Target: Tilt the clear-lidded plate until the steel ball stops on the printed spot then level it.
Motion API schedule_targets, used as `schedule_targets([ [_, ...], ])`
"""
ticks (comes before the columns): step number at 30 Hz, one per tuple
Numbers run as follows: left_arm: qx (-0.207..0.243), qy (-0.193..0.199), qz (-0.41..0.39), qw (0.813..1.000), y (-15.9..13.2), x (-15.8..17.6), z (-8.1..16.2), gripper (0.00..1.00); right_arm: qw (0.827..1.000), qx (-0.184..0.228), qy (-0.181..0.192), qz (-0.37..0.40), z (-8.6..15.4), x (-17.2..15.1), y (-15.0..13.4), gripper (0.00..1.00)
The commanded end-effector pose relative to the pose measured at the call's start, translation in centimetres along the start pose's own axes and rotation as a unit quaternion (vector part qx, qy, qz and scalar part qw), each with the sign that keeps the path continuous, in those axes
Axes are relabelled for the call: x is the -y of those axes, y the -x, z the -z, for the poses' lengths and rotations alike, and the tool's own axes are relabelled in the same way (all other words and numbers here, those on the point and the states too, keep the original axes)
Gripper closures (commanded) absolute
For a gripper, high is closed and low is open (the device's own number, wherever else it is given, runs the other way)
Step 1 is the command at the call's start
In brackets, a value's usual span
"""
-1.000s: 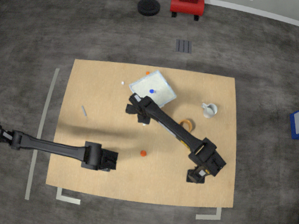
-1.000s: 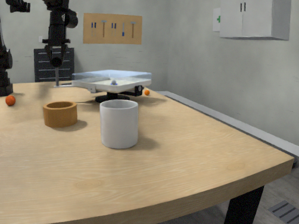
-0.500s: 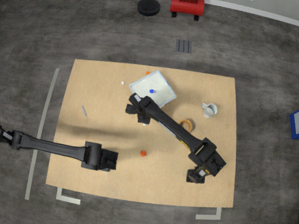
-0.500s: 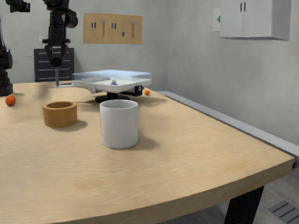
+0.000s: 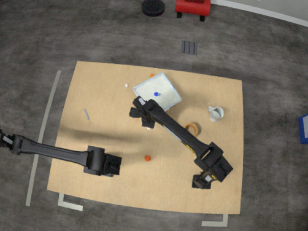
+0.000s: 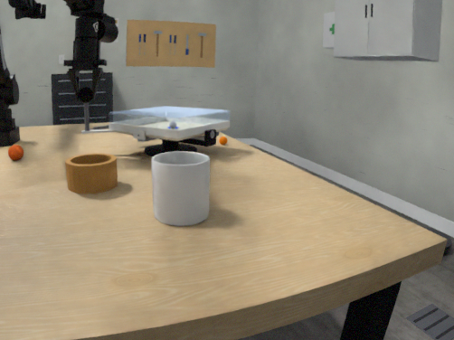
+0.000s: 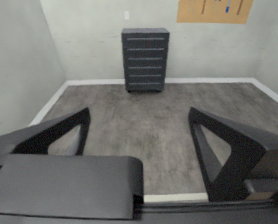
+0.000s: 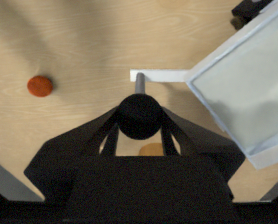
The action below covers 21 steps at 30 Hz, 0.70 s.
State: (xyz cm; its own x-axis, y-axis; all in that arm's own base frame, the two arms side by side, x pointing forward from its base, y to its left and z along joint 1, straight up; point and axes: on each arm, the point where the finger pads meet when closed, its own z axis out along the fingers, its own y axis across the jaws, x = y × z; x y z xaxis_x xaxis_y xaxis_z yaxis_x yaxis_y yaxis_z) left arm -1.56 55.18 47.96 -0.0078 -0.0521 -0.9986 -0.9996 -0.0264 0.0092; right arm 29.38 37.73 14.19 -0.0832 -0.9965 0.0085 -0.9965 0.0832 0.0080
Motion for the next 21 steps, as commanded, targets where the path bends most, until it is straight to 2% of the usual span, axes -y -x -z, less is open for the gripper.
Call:
schedule_targets([
  [1,0.026,0.009,0.005,1.000,2.0,-0.9,0.8,0.00,1.000,0.020,-0.016,-0.007,1.1,0.7,-0.3,1.00],
  [4,0.026,0.009,0.005,1.000,2.0,-0.9,0.8,0.00,1.000,0.020,-0.016,-0.005,1.1,0.8,-0.3,1.00],
  [5,0.026,0.009,0.005,1.000,2.0,-0.9,0.8,0.00,1.000,0.019,-0.016,-0.004,1.8,1.5,0.6,1.00],
  [11,0.026,0.009,0.005,1.000,2.0,-0.9,0.8,0.00,0.999,0.032,-0.025,-0.002,3.5,1.6,0.5,1.00],
  [21,0.026,0.009,0.005,1.000,2.0,-0.9,0.8,0.00,0.999,0.032,-0.025,-0.002,3.6,1.7,0.3,1.00],
])
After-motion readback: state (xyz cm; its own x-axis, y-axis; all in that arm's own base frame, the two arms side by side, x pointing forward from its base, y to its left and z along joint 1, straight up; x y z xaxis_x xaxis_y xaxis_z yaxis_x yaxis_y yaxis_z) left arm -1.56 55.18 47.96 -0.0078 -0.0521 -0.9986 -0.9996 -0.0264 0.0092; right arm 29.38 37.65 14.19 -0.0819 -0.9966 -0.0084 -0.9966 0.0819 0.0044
